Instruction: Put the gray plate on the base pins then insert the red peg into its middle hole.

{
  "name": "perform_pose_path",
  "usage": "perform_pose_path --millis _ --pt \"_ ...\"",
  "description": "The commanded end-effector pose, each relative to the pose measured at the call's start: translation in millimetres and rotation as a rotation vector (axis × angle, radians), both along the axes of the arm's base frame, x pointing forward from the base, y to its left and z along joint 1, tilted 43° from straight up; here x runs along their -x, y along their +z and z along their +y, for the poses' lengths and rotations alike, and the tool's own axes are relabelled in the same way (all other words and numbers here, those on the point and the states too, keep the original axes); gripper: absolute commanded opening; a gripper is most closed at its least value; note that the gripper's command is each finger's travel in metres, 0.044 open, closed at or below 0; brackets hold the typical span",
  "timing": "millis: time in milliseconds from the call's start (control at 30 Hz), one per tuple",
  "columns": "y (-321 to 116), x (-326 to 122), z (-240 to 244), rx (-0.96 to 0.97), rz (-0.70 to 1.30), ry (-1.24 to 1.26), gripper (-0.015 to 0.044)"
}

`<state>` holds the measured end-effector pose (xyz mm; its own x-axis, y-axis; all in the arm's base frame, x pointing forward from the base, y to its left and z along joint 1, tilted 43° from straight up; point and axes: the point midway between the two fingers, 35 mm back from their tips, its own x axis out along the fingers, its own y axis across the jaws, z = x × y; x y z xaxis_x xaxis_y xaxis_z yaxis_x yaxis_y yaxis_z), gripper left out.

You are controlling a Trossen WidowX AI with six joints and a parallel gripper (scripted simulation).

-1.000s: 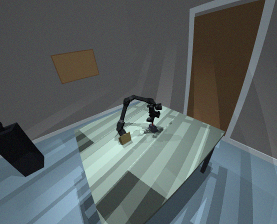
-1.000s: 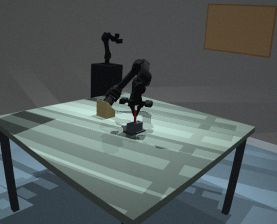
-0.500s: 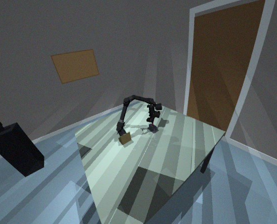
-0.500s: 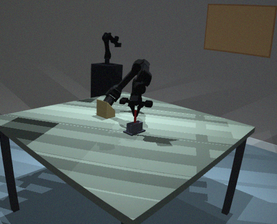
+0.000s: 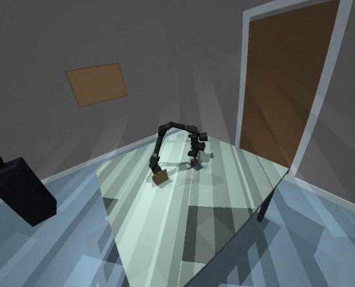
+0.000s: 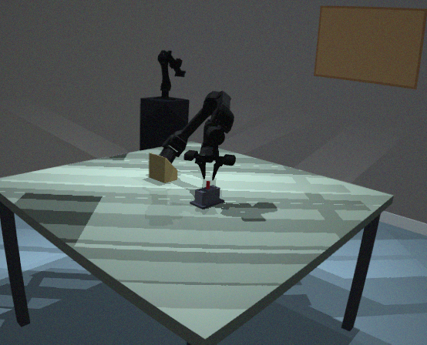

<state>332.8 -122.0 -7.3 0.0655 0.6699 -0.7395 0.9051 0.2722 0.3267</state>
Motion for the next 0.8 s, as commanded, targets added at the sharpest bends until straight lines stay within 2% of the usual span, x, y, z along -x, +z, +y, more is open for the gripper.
perform_pose_path --millis 0,767 --pt "0.7 0.1 -0.5 -0.001 0.001 0.0 0.015" --pt "19.2 -2.5 -14.5 -0.003 0.004 -0.001 0.015"
